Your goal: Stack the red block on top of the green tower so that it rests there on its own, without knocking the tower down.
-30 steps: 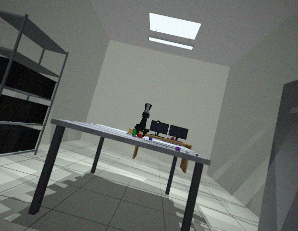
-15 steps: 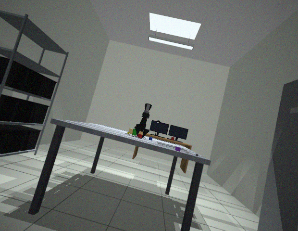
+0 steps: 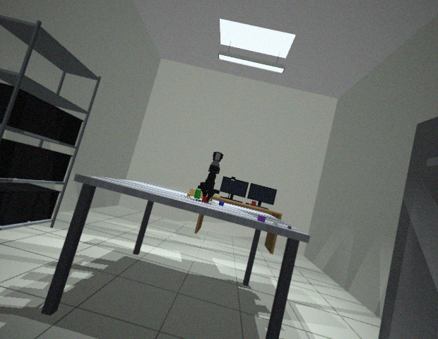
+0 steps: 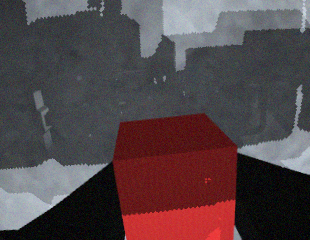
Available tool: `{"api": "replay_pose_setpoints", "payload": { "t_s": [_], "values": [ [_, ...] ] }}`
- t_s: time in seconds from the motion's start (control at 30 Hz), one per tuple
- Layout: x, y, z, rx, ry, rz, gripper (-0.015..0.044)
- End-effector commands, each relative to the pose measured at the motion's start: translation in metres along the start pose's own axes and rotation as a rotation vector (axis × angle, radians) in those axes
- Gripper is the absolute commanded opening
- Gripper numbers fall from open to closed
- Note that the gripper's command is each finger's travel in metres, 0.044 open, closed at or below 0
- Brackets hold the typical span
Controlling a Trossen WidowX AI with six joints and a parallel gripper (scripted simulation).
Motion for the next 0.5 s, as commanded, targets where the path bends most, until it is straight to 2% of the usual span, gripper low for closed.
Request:
{"api": "replay_pose_setpoints", "payload": {
  "t_s": [0.0, 0.03, 0.17, 0.47],
  "values": [
    [0.000, 0.000, 0.000, 0.000, 0.000, -0.002, 0.0111],
    [0.000, 0.000, 0.000, 0.000, 0.000, -0.002, 0.0105],
    [0.000, 0.000, 0.011, 0.001, -0.001, -0.003, 0.0000],
    [0.000, -0.001, 0.057, 0.003, -0.003, -0.006, 0.0000]
  ]
}}
Point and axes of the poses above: the point midway between the two fingers, 35 mm back from their tips, its own z axis back along the fingers, its own x axis across the jaws, y = z × x, the point moved 5 cm from there along z, back along the fingers, and after that the axes turned 7 degrees about z, right-handed, at the moved point
